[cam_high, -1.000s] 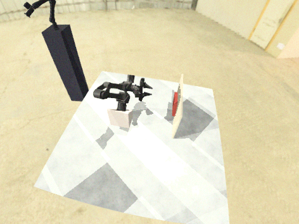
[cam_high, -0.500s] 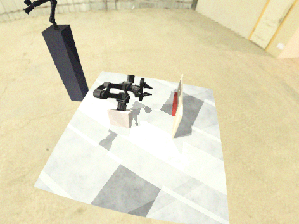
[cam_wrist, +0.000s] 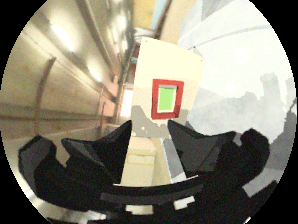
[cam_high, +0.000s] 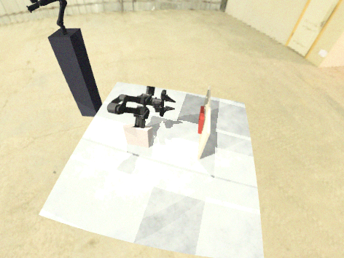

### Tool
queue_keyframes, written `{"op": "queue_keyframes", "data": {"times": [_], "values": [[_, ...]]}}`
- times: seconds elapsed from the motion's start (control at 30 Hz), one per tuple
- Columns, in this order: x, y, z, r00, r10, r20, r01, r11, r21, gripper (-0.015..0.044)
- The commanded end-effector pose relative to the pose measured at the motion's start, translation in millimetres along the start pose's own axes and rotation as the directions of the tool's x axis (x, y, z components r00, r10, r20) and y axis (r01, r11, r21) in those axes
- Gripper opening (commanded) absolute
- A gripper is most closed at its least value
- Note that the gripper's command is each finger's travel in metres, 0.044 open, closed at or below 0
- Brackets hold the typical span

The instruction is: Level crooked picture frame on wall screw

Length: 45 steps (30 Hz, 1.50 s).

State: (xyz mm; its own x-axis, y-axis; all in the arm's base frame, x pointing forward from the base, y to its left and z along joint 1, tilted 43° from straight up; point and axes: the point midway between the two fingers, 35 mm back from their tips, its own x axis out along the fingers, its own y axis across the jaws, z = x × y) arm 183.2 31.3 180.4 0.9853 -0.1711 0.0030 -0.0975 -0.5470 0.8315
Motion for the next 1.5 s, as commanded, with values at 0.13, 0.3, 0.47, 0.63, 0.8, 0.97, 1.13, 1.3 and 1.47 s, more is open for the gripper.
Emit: {"op": "queue_keyframes", "data": {"times": [0.13,0.3,0.47,0.63,0.8,0.97,1.13,1.3,1.47], "values": [[9.7,-4.5,-9.1,1.0,0.001,0.0,-0.001,1.0,0.001,0.026],[26.0,-12.9,-17.9,1.0,0.003,0.0,-0.003,1.0,0.003,0.026],[43.9,-22.8,-21.2,1.0,0.005,0.001,-0.005,1.0,0.003,0.026],[62.1,-33.3,-18.5,1.0,0.006,0.001,-0.006,1.0,0.004,0.026],[70.8,-38.4,-15.0,1.0,0.007,0.002,-0.007,1.0,0.004,0.026],[70.8,-38.4,-15.0,1.0,0.007,0.002,-0.007,1.0,0.004,0.026],[89.3,-36.9,-19.4,1.0,0.008,0.001,-0.008,1.0,0.004,0.026],[135.5,-36.4,-18.9,1.0,0.01,-0.001,-0.01,1.0,0.003,0.026],[150.7,-36.9,-15.3,1.0,0.011,-0.001,-0.011,1.0,0.003,0.026]]}}
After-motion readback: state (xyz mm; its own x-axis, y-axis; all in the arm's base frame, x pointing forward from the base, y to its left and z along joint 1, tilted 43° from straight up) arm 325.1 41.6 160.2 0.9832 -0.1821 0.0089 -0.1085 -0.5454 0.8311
